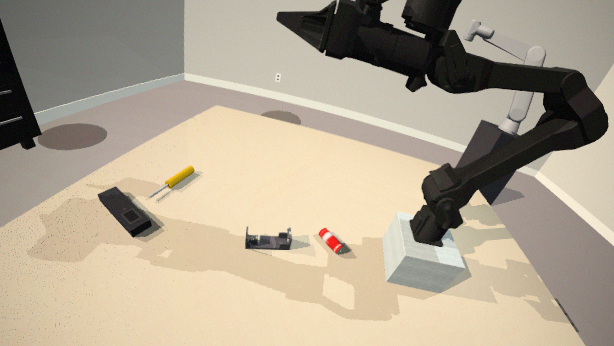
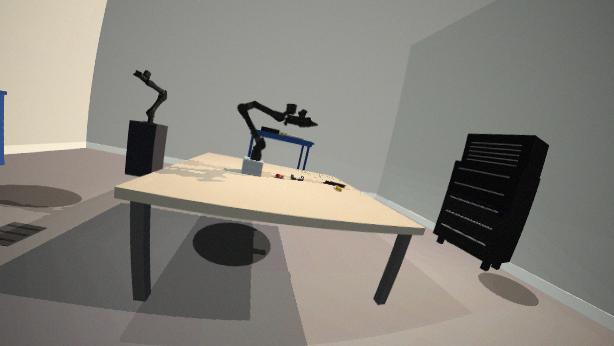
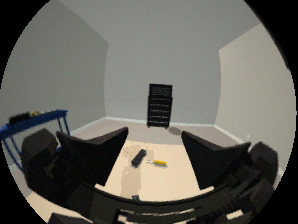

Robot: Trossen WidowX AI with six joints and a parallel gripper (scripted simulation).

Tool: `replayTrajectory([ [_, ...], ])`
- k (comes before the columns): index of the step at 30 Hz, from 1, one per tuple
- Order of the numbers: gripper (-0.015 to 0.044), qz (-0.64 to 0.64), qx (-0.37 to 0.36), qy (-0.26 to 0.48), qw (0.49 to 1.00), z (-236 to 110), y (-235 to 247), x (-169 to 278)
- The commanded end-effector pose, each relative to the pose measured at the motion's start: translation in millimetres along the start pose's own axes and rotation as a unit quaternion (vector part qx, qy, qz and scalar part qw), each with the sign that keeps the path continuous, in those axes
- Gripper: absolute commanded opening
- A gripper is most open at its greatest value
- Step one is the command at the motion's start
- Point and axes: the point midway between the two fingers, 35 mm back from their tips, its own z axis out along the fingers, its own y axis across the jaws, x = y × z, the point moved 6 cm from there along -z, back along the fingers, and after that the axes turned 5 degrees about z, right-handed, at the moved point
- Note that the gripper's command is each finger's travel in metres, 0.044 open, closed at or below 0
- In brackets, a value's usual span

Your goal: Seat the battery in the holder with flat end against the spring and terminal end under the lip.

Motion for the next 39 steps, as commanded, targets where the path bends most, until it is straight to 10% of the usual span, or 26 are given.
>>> replayTrajectory([
  [1,0.0374,0.005,0.001,0.011,1.0,1,0,4],
  [6,0.0244,0.099,0.041,0.201,0.974,13,-9,86],
  [21,0.0244,0.26,0.308,0.613,0.68,-74,-24,253],
  [39,0.0244,0.262,0.337,0.637,0.642,-86,-26,265],
])
